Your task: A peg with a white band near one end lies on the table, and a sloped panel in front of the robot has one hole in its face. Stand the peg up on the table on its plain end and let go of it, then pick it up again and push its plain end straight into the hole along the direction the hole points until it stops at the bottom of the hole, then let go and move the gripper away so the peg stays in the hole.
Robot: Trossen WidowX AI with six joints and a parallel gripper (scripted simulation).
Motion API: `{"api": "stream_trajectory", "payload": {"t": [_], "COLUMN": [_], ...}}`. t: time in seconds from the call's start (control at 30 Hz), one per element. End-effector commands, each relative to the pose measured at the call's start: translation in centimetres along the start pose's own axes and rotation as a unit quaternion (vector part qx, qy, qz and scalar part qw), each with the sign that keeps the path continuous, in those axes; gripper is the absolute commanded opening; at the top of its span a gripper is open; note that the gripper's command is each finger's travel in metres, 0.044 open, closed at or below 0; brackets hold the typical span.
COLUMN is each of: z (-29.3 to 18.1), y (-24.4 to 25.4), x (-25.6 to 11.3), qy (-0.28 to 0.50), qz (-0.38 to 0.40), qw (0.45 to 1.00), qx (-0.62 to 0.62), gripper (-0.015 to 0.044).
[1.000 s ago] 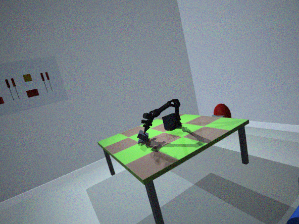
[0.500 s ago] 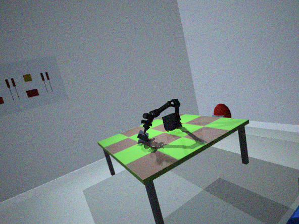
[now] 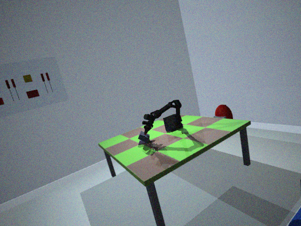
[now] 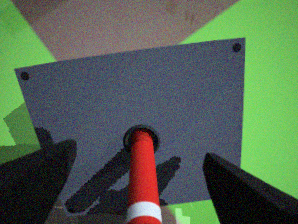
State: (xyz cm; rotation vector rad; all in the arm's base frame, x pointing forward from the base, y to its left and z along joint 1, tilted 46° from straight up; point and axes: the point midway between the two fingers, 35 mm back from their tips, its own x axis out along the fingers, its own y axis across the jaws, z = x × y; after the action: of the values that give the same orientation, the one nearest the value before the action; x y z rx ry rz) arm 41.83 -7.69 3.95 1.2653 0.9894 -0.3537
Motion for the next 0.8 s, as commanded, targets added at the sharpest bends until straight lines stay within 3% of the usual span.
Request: {"api": "stream_trajectory", "payload": {"t": [0.0,0.77], "z": [0.1,0.3], "y": [0.0,0.1], "x": [-0.4,-4.5], "qy": [-0.001,-0.004], "qz": [0.0,-0.002], "qw": [1.0,1.0], "qx": [0.0,0.0], "gripper": [0.044,0.044]}}
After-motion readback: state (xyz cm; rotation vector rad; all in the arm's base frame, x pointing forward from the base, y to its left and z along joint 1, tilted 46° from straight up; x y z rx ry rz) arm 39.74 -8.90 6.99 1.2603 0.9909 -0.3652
